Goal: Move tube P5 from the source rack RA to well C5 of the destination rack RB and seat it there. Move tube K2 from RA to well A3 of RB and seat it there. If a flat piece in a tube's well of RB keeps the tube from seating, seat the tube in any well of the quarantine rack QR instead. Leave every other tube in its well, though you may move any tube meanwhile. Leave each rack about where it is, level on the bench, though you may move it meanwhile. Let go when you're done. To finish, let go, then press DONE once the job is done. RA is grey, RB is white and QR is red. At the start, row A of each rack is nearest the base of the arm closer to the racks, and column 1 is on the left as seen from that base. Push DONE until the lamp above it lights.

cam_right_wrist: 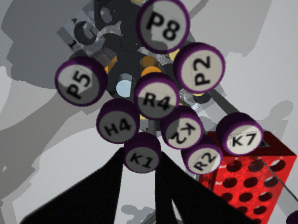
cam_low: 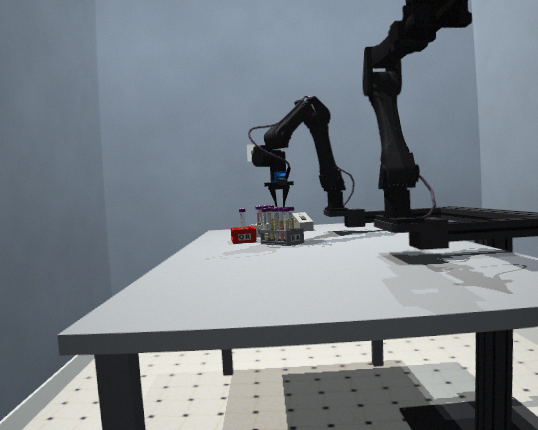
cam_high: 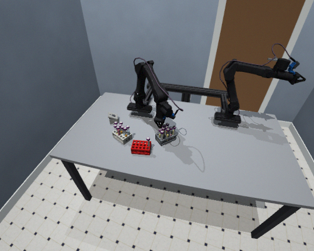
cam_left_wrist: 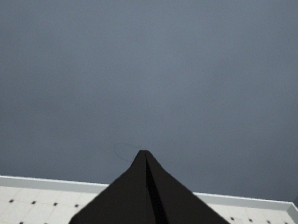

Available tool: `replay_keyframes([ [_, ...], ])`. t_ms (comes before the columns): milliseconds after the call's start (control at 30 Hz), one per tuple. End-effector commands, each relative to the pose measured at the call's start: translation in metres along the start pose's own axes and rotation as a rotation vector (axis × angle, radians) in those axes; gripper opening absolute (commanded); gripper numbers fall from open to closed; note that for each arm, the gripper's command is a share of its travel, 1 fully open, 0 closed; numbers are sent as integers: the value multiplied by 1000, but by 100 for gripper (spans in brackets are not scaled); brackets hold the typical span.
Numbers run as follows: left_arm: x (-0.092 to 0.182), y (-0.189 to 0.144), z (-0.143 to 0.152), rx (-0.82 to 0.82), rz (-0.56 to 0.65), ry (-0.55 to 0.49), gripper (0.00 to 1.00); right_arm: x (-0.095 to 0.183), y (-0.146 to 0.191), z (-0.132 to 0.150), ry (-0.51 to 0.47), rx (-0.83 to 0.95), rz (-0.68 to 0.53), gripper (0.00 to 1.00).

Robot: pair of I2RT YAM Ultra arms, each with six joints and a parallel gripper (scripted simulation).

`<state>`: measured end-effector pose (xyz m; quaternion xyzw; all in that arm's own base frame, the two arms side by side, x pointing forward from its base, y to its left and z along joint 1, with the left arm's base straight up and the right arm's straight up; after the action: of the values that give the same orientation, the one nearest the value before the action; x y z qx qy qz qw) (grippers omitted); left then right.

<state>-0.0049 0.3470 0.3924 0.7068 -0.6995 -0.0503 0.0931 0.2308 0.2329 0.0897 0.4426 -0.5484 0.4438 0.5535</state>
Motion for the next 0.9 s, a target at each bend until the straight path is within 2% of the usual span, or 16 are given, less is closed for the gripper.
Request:
replay_keyframes([
  [0,11,6,-22,-6,-12,-58,0,3,-3,-1,-13,-5,7,0],
  [100,11,6,-22,-6,-12,-58,0,-1,-7,-1,-12,-10,7,0],
  [400,11,6,-22,-6,-12,-58,0,17,-8,-2,-35,-10,22,0],
  [867,11,6,-22,-6,-12,-58,0,23,-8,-2,-36,-10,22,0],
])
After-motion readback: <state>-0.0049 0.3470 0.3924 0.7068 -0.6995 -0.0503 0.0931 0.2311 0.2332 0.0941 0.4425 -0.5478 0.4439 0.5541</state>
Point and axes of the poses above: on each arm, the point where the finger pads meet when closed, its own x axis back along the fingers, its own y axis across the jaws, z = x × y, the point moved 6 cm from there along x, back along the fingers, and after that the axes turned 12 degrees about -x, right-handed, at the moved point
